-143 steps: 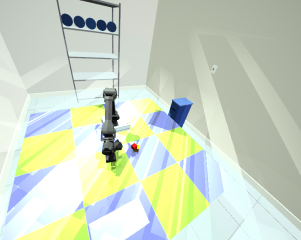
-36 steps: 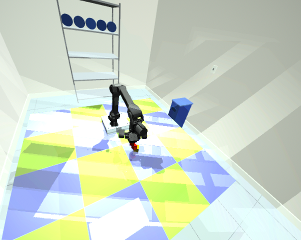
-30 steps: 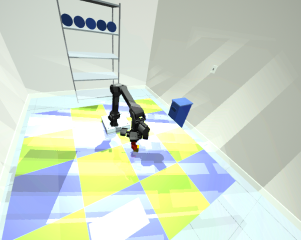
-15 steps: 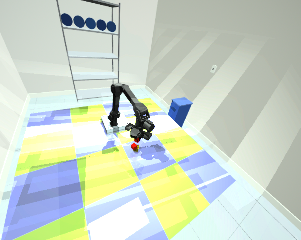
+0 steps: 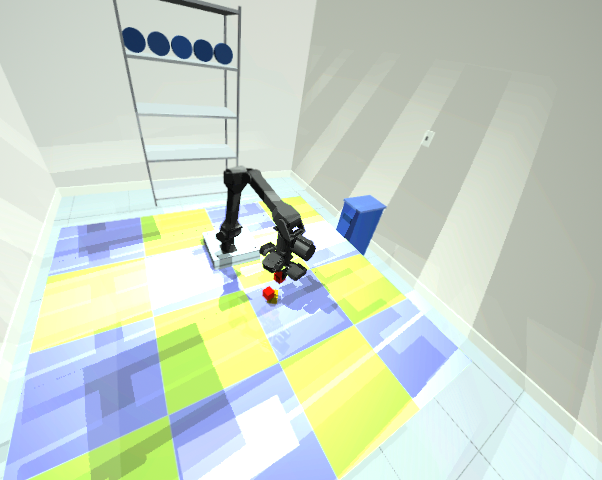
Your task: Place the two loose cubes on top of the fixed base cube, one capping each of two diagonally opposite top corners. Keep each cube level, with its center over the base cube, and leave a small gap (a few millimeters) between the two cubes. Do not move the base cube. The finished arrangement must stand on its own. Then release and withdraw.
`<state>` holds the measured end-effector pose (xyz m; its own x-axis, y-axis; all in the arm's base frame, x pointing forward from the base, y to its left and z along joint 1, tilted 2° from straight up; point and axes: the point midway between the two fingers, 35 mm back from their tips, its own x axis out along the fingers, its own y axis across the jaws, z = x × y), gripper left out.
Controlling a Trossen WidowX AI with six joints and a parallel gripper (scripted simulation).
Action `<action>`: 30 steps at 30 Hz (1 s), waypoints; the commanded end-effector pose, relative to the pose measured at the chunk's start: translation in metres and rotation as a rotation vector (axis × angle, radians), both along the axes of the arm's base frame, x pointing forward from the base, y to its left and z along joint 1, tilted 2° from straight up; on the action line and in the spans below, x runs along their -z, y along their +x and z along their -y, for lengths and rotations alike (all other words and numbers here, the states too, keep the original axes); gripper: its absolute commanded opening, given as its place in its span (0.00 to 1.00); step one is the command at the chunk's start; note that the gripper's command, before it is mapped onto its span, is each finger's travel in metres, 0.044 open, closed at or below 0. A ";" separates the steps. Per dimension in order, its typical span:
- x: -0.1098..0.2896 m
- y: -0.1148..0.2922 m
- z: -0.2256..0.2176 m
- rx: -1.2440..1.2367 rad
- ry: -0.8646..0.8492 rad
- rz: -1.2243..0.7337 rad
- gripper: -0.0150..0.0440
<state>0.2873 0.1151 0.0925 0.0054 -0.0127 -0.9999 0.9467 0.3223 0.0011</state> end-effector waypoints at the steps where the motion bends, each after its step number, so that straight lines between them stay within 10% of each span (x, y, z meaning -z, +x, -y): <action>1: 0.007 -0.001 -0.001 0.012 0.004 -0.003 0.43; 30: 0.055 -0.001 0.001 0.013 0.003 -0.003 0.43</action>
